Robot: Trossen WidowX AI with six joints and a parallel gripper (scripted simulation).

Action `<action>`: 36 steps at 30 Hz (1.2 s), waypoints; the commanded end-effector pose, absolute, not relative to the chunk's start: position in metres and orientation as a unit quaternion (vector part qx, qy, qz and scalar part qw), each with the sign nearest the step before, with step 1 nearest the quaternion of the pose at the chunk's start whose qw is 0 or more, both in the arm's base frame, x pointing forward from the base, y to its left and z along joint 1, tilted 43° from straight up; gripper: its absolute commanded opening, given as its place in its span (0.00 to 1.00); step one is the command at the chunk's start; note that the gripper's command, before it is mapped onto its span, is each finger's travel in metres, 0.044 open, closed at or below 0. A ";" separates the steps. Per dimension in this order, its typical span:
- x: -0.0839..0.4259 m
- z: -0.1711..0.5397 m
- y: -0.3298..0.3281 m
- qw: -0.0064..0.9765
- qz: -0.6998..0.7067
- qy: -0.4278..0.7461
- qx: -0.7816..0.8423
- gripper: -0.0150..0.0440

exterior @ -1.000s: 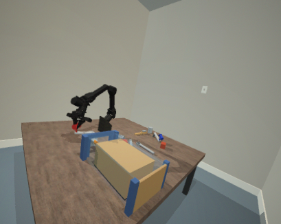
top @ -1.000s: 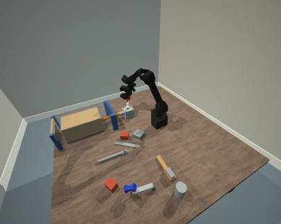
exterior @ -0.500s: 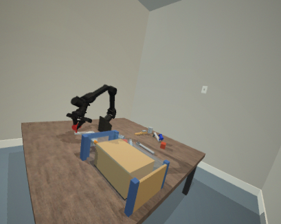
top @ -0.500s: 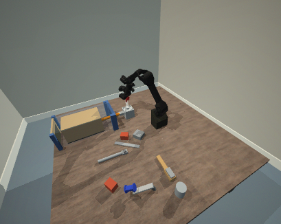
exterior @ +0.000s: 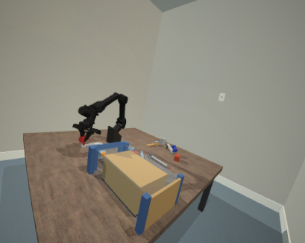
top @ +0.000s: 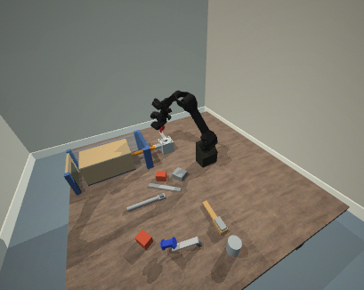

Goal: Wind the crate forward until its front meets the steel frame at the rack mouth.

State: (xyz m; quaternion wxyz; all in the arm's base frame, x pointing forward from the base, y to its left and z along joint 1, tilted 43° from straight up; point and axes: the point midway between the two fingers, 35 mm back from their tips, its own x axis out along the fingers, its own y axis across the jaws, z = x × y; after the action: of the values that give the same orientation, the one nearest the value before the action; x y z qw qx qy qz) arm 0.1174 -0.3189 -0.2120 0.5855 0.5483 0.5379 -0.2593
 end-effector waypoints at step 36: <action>0.172 -0.205 -0.317 0.594 -0.249 0.533 0.549 0.25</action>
State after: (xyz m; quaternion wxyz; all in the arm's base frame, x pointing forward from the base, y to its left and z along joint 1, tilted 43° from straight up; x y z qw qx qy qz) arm 0.1481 -0.3223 -0.2084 0.5810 0.5474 0.5385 -0.2697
